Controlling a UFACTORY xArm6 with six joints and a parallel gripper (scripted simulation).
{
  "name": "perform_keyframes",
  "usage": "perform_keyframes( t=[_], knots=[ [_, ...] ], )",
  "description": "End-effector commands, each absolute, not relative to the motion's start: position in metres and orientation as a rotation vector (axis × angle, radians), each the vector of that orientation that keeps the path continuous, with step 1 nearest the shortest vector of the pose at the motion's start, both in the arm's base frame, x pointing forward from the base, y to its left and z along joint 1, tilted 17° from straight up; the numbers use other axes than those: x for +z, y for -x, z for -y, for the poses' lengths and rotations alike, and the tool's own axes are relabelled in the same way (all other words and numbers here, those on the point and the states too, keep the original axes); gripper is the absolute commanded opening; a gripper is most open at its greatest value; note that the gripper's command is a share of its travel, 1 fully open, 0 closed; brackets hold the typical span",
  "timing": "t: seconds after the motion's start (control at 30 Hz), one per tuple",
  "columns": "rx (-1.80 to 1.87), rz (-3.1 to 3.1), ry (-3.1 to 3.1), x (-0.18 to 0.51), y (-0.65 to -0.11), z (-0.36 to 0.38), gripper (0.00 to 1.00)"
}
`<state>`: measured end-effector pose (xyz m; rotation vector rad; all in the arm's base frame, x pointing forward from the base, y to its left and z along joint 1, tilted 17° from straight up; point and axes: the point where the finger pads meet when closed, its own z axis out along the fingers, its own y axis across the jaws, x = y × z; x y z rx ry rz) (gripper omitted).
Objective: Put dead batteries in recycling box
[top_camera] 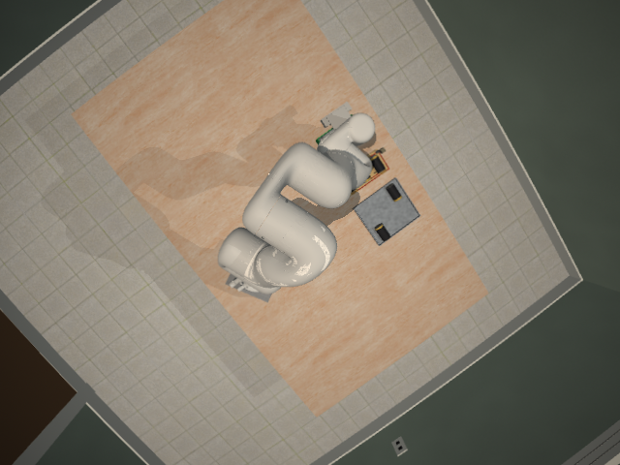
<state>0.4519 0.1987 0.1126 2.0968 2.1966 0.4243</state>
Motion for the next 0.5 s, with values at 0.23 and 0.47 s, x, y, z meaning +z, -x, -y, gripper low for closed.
perform_keyframes(
  t=[0.23, 0.47],
  knots=[
    [0.43, -2.195, -2.095, 0.06, -0.467, -0.208, 0.28],
    [0.43, -2.195, -2.095, 0.059, -0.467, -0.208, 0.28]
  ],
)
